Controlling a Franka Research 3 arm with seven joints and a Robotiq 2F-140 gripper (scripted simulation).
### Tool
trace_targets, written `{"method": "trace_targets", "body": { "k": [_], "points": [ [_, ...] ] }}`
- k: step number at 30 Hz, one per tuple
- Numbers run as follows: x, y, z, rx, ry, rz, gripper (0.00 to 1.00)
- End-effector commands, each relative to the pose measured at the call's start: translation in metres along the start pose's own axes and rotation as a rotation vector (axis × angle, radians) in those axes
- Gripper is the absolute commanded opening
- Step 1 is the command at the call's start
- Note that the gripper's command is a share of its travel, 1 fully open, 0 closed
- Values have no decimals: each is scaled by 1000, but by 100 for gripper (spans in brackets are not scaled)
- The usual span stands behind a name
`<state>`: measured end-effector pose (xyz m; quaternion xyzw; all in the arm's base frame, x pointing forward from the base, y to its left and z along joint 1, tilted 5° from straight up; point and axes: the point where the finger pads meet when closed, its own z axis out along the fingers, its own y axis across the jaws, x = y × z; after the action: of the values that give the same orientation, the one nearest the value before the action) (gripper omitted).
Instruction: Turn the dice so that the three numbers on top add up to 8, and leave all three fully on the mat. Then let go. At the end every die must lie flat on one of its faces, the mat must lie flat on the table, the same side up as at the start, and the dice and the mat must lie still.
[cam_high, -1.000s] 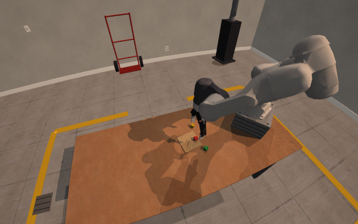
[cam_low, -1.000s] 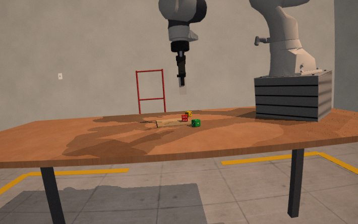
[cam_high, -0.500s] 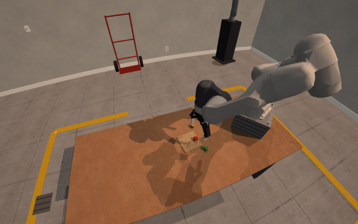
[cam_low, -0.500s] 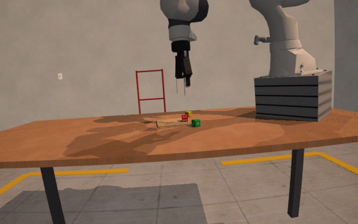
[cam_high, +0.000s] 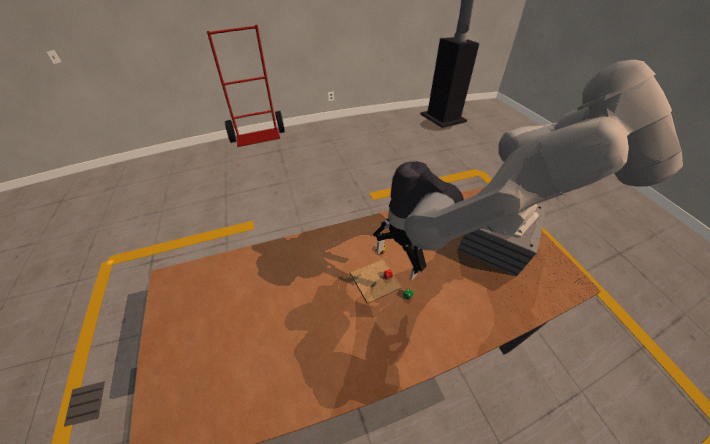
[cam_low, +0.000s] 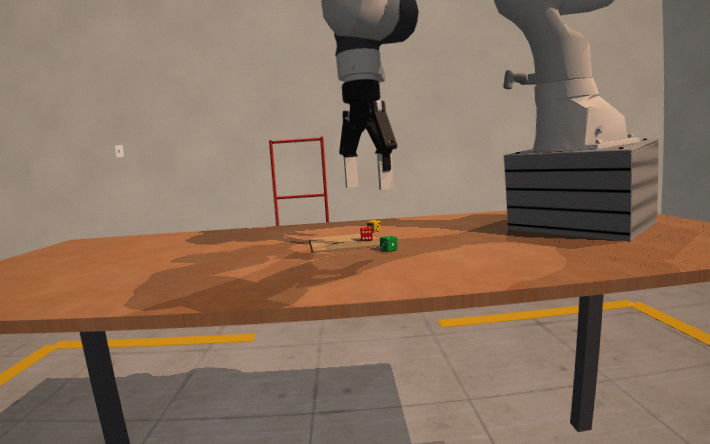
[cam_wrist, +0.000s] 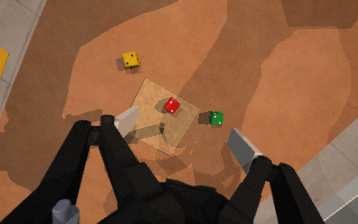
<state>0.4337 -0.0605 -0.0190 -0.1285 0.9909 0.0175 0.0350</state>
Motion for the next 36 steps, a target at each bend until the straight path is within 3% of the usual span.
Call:
{"method": "trace_targets", "body": {
  "k": [1,36],
  "points": [
    [0,1,0,4,-11,-156,100],
    [-1,29,3,6,-8,-732,100]
  ]
}}
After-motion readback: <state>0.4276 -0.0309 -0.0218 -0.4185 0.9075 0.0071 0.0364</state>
